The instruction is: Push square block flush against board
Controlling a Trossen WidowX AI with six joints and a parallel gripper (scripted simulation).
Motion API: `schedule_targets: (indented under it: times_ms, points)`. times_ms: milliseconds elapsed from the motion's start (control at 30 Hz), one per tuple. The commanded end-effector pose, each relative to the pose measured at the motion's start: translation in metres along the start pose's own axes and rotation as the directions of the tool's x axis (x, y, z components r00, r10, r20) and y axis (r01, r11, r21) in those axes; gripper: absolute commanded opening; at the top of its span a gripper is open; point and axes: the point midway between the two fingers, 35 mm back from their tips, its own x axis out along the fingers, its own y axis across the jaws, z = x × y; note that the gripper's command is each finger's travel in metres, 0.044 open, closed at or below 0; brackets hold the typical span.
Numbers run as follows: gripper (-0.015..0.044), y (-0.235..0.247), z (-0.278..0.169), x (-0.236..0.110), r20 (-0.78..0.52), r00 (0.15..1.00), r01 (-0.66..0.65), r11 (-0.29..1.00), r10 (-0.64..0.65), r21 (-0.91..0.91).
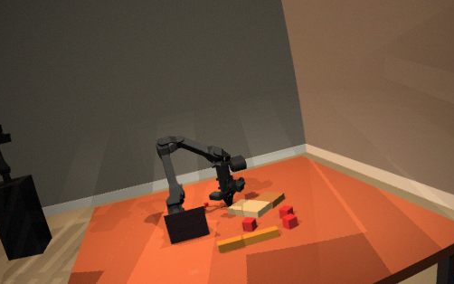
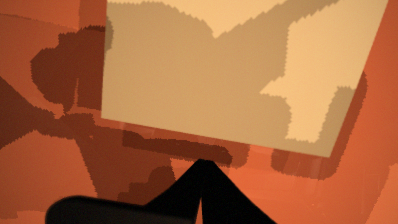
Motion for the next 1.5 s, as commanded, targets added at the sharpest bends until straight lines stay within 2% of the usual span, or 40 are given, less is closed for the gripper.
schedule_targets:
  times_ms: [0, 667, 1467]
  points:
    - [0.0, -0.001, 0.001, 0.002, -0.005, 1.0, 0.0, 1.0, 0.0, 0.011]
    - [0.0, -0.001, 0.033, 0.002, -0.003, 1.0, 0.001, 1.0, -0.001, 0.011]
    - [0.0, -0.001, -0.003, 0.002, -0.003, 1.0, 0.002, 1.0, -0.002, 0.011]
